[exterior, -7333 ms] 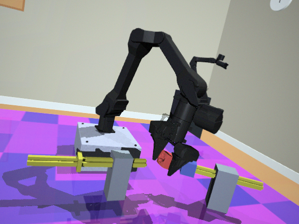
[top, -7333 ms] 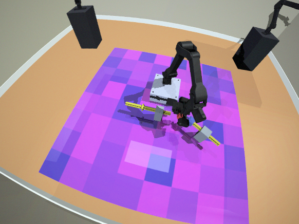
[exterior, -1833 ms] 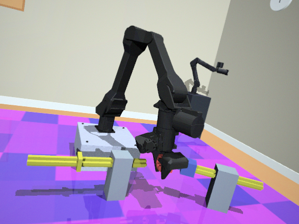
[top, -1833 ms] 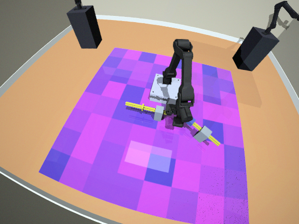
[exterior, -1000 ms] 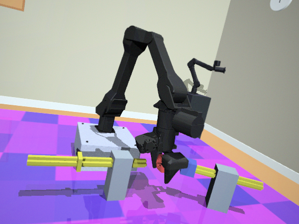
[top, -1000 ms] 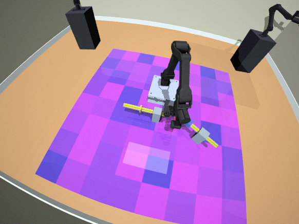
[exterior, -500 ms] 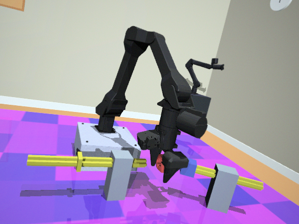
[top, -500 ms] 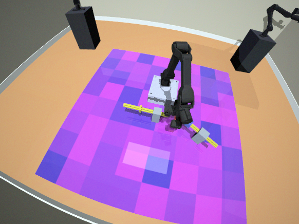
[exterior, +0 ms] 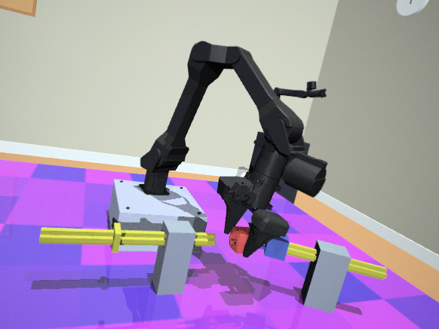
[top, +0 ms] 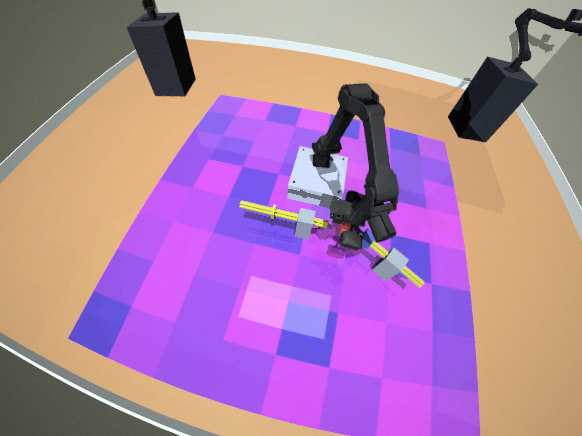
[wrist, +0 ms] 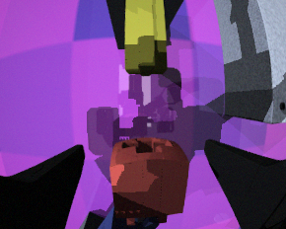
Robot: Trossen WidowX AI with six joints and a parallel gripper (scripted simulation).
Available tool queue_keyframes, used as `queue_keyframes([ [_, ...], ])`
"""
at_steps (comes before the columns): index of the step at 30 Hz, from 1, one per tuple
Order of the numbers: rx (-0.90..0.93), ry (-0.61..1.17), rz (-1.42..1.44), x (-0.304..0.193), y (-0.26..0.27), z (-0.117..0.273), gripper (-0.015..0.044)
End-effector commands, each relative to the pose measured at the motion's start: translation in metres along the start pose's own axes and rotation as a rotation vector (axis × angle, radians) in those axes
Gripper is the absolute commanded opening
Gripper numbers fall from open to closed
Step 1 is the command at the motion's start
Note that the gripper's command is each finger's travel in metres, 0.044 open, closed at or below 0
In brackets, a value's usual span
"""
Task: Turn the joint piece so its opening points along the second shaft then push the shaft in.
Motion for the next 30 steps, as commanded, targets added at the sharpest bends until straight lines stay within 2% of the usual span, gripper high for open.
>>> queue_keyframes([
  [1, 0.004, -0.001, 0.047, 0.001, 0.002, 0.005, 0.0440],
  [30, 0.076, 0.113, 1.033, 0.026, 0.005, 0.089, 0.0440],
])
Point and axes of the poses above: the point midway between the two fingers, 35 mm back from their tips, its own z axis back along the fingers, its own y axis across the jaws, x = y × z, the point moved 5 cm from there along z, back along the fingers, and after that the axes turned 4 degrees about z, right-handed, at the moved point
